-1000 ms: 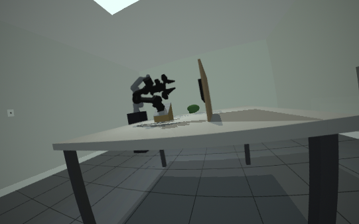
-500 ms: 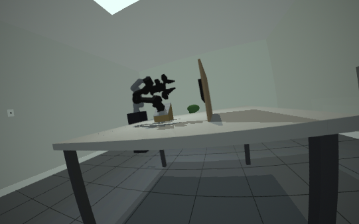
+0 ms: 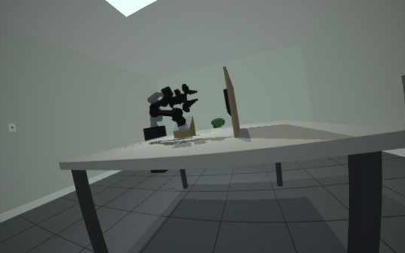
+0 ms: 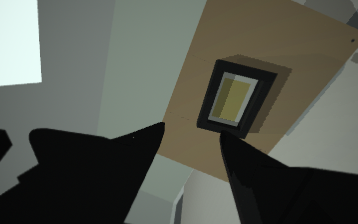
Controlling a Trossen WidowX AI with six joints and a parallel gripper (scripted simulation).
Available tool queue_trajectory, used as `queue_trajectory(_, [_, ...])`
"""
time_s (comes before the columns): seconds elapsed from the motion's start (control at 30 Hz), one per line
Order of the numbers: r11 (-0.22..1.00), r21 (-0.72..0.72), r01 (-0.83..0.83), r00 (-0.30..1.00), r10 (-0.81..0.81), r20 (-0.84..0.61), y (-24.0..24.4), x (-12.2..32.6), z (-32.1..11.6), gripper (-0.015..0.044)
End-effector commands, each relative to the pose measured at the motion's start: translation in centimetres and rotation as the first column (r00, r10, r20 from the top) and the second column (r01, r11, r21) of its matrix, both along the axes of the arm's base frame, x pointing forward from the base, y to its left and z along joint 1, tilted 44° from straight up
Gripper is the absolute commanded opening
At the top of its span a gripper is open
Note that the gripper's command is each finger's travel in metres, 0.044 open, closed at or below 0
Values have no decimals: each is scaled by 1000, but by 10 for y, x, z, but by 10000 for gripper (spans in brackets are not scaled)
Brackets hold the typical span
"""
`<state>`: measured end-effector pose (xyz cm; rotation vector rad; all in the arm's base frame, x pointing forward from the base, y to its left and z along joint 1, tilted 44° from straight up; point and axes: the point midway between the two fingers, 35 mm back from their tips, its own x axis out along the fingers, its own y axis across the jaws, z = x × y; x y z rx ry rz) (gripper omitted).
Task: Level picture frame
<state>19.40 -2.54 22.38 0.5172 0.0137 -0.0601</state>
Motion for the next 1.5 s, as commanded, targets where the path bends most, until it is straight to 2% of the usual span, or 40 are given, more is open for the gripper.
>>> queue_trajectory(0.0, [1000, 2, 0, 1000, 0, 0, 0, 1, 0, 260])
queue_trajectory(0.47, [991, 133, 5, 1000, -6, 12, -32, 69, -25, 260])
queue_trajectory(1.07, [990, 140, 5, 1000, -7, 12, -34, 77, -26, 260])
queue_trajectory(1.47, [990, 140, 4, 1000, -7, 16, -38, 150, -29, 260])
